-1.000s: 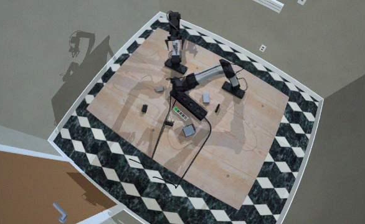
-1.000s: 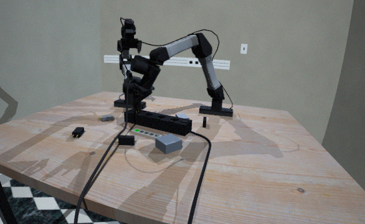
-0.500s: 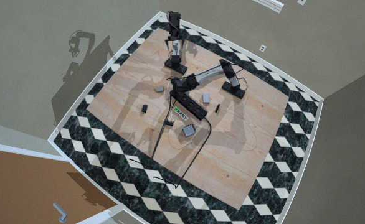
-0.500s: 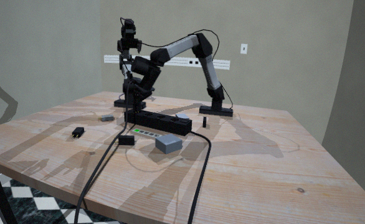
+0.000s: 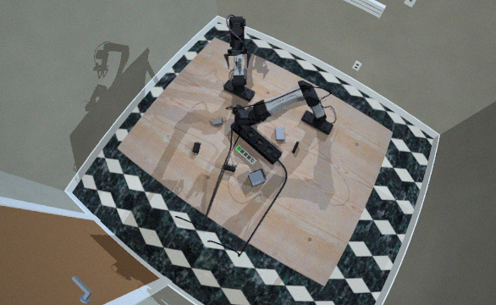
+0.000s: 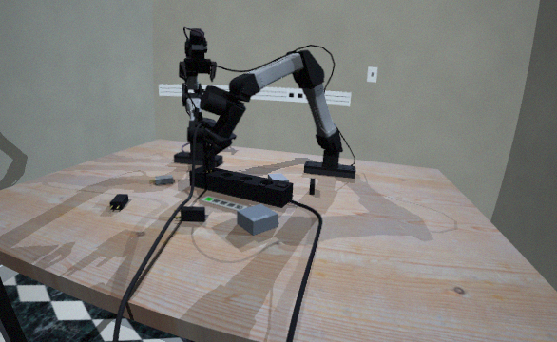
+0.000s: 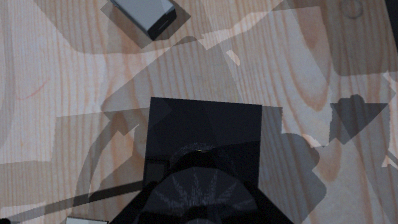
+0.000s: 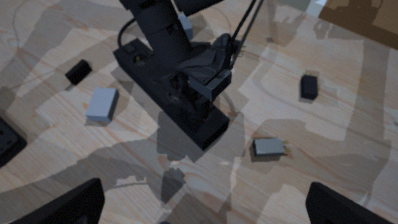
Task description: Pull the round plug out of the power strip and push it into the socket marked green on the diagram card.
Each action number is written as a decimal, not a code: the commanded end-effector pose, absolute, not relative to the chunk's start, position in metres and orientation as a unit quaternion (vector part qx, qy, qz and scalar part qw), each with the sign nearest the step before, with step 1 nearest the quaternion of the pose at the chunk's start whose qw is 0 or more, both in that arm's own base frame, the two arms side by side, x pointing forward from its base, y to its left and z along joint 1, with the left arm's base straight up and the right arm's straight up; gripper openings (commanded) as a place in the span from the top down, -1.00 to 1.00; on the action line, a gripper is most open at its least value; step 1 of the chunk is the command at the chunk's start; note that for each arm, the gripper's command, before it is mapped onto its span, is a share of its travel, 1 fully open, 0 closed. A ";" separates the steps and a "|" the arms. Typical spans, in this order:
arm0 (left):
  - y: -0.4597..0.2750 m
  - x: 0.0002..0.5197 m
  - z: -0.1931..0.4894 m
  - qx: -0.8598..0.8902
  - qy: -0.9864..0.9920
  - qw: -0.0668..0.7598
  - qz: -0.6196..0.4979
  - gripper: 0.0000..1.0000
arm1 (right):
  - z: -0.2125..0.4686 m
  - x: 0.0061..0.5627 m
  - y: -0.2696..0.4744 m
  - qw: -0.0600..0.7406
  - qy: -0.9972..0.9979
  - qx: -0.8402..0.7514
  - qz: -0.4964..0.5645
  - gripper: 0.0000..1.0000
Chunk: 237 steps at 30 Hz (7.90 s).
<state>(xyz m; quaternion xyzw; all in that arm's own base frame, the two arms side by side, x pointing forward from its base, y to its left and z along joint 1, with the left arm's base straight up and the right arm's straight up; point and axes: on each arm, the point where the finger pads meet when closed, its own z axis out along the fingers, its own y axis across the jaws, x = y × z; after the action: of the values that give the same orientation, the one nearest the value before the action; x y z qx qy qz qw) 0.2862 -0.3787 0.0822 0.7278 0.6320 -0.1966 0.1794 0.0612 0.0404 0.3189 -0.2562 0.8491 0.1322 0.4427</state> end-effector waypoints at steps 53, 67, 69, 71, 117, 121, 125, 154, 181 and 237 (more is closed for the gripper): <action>-0.366 0.282 0.038 0.720 0.659 0.127 -0.176 0.35 | 0.326 0.061 0.039 0.451 0.845 -0.252 0.134 -1.00; -0.382 0.291 0.073 0.722 0.643 0.176 -0.183 0.35 | 0.326 0.061 0.039 0.451 0.845 -0.252 0.134 -1.00; -0.386 0.293 0.081 0.724 0.637 0.189 -0.186 0.35 | 0.326 0.061 0.039 0.451 0.845 -0.252 0.134 -1.00; -0.386 0.293 0.081 0.724 0.637 0.189 -0.186 0.35 | 0.326 0.061 0.039 0.451 0.845 -0.252 0.134 -1.00; -0.353 0.274 0.023 0.726 0.659 0.138 -0.137 0.35 | 0.326 0.061 0.039 0.451 0.845 -0.252 0.134 -1.00; -0.346 0.268 0.000 0.723 0.665 0.117 -0.145 0.35 | 0.326 0.061 0.039 0.451 0.845 -0.252 0.134 -1.00; -0.343 0.271 -0.004 0.721 0.670 0.085 -0.159 0.35 | 0.326 0.061 0.039 0.451 0.845 -0.252 0.134 -1.00; -0.346 0.284 0.002 0.719 0.670 0.057 -0.174 0.35 | 0.326 0.061 0.039 0.451 0.845 -0.252 0.134 -1.00; -0.344 0.276 -0.001 0.723 0.668 0.074 -0.158 0.35 | 0.326 0.061 0.039 0.451 0.845 -0.252 0.134 -1.00; -0.343 0.272 -0.009 0.720 0.669 0.087 -0.160 0.35 | 0.326 0.061 0.039 0.451 0.845 -0.252 0.134 -1.00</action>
<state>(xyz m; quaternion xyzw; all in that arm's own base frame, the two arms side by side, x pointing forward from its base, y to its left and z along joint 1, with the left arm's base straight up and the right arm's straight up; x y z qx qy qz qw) 0.2918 -0.3832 0.0638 0.7214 0.6288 -0.1854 0.2231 0.0612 0.0404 0.3189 -0.2559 0.8492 0.1320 0.4427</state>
